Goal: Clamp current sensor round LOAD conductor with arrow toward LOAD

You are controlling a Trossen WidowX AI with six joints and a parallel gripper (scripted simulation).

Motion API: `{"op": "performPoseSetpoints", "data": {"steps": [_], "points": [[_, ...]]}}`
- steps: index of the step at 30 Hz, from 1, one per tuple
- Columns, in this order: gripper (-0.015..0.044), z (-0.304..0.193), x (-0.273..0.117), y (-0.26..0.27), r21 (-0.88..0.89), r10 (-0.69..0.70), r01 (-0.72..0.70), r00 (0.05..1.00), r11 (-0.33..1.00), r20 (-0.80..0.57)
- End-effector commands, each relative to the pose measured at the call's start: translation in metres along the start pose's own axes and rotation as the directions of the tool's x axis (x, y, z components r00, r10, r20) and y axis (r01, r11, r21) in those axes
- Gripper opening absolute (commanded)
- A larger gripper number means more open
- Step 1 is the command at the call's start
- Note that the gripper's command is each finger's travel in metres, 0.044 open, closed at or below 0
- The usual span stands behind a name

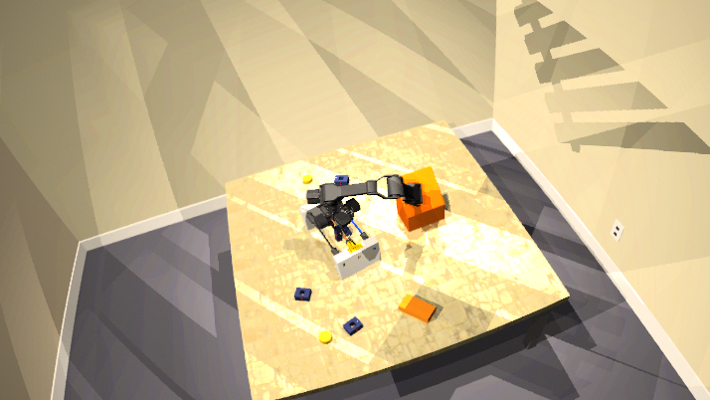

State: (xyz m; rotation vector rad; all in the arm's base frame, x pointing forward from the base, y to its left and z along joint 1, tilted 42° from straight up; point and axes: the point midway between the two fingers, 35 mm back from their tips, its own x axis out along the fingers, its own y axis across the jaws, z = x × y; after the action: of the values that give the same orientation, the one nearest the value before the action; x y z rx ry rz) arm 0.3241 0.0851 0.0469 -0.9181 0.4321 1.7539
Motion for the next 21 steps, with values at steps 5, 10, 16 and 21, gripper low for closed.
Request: {"op": "performPoseSetpoints", "data": {"steps": [5, 10, 16, 21], "points": [[0.0, 0.002, 0.017, 0.001, 0.002, 0.001, -0.001, 1.0, 1.0, 0.009], [0.0, 0.003, 0.025, 0.001, 0.002, 0.001, -0.001, 1.0, 1.0, 0.01], [0.0, 0.002, 0.022, 0.0, -0.003, -0.002, 0.002, 1.0, 1.0, 0.004], [0.0, 0.002, 0.022, 0.0, -0.003, -0.002, 0.002, 1.0, 1.0, 0.004]]}}
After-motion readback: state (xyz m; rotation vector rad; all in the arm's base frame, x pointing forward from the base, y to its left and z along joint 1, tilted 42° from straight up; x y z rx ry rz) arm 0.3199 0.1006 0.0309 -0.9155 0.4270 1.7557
